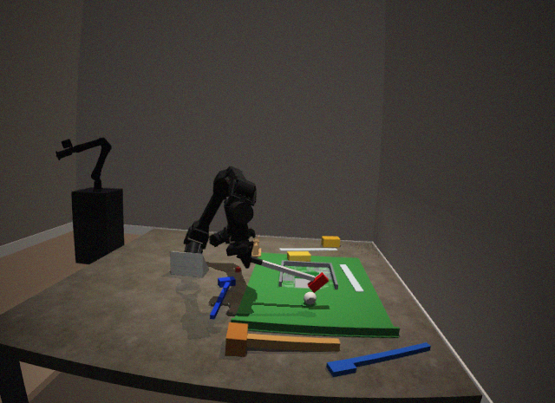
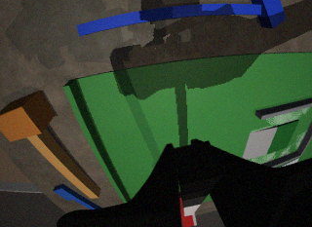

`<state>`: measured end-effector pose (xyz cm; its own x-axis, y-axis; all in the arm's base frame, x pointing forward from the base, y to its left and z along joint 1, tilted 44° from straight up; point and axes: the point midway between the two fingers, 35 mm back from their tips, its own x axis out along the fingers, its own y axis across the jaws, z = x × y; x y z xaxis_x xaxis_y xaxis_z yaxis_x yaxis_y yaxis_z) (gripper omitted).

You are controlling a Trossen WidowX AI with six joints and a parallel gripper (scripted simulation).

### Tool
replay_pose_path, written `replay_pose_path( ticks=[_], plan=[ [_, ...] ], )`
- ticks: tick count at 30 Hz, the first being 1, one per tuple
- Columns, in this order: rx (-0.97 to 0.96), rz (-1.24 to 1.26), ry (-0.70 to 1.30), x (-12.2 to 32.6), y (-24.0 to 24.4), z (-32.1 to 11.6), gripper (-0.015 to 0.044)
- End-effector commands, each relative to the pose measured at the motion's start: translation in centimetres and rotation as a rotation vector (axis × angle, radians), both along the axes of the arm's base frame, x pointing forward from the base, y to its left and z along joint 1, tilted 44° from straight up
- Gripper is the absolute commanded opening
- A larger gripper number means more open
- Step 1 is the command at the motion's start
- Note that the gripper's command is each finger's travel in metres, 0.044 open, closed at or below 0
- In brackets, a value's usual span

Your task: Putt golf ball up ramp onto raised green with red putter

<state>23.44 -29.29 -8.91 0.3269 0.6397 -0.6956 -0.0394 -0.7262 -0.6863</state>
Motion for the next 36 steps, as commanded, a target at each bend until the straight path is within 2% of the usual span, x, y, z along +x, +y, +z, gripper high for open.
replay_pose_path(
  ticks=[1, 11, 36],
  plan=[
    [-0.009, -0.015, 0.004, 0.1, -0.4, -0.4, 0.0],
    [-0.008, -0.015, 0.003, 0.4, 1.9, -2.9, 0.0],
    [-0.007, -0.015, 0.002, 0.7, 4.2, -5.2, 0.0]
  ],
)
